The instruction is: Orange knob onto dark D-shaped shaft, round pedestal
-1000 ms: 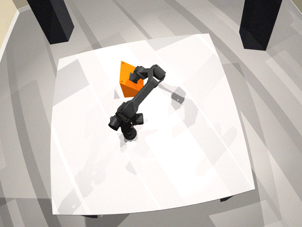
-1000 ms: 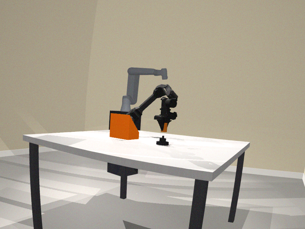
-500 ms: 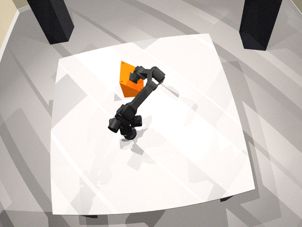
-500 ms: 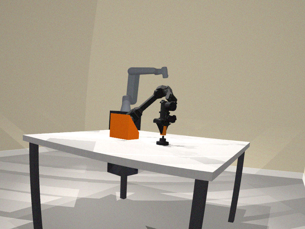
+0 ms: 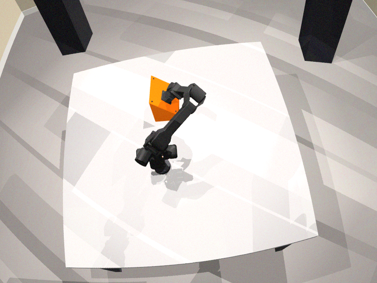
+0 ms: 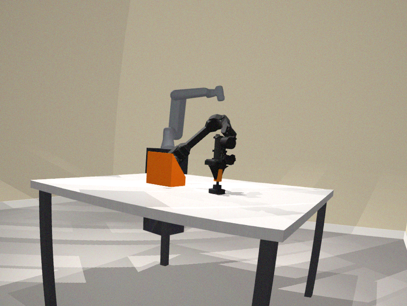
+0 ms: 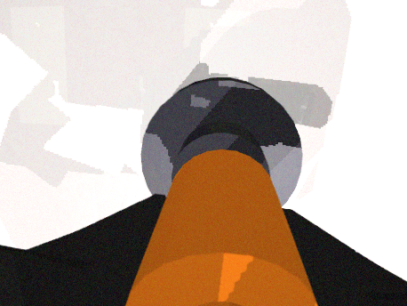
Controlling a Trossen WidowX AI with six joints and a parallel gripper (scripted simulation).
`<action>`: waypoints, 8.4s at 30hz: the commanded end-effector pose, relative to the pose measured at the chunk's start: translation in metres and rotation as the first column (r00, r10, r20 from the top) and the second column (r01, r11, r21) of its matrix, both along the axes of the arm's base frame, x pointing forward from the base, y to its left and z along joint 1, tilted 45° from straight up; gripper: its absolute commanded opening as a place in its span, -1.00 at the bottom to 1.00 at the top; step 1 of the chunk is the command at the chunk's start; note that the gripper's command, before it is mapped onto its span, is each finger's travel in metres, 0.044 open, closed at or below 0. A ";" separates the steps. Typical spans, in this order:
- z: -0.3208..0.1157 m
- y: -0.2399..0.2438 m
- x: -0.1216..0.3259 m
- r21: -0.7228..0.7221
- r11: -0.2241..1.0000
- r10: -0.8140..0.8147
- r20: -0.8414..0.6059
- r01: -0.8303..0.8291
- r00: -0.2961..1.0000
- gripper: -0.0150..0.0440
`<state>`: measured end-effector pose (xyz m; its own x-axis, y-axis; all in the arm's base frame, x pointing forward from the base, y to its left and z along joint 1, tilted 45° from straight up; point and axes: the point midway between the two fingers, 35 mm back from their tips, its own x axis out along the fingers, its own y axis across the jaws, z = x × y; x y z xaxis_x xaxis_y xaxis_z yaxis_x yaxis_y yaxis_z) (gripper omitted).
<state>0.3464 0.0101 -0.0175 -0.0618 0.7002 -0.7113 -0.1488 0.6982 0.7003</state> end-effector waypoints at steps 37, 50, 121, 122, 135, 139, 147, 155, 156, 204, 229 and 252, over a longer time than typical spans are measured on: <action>0.001 -0.002 0.001 0.004 0.990 0.140 0.150 -0.143 0.979 -0.49; 0.001 0.002 -0.001 0.004 0.990 0.140 0.150 -0.143 0.979 -0.49; -0.002 -0.002 0.000 -0.058 0.905 0.404 0.423 -0.420 0.811 -0.49; -0.002 -0.001 0.000 -0.058 0.905 0.404 0.423 -0.420 0.811 -0.49; 0.002 -0.001 0.000 -0.058 0.905 0.404 0.423 -0.420 0.811 -0.49; 0.004 -0.001 0.001 -0.060 0.903 0.408 0.428 -0.426 0.806 -0.49; 0.004 0.000 0.001 -0.118 0.835 0.509 0.538 -0.537 0.672 -0.49; 0.001 0.000 0.000 -0.118 0.835 0.509 0.538 -0.537 0.672 -0.49; 0.001 0.000 0.000 -0.118 0.835 0.509 0.538 -0.537 0.672 -0.49; -0.001 0.001 0.000 -0.195 0.750 0.590 0.631 -0.632 0.504 -0.49; 0.000 0.000 0.001 -0.286 0.653 0.643 0.699 -0.701 0.314 -0.49; 0.003 -0.003 0.001 -0.345 0.591 0.661 0.726 -0.729 0.192 -0.49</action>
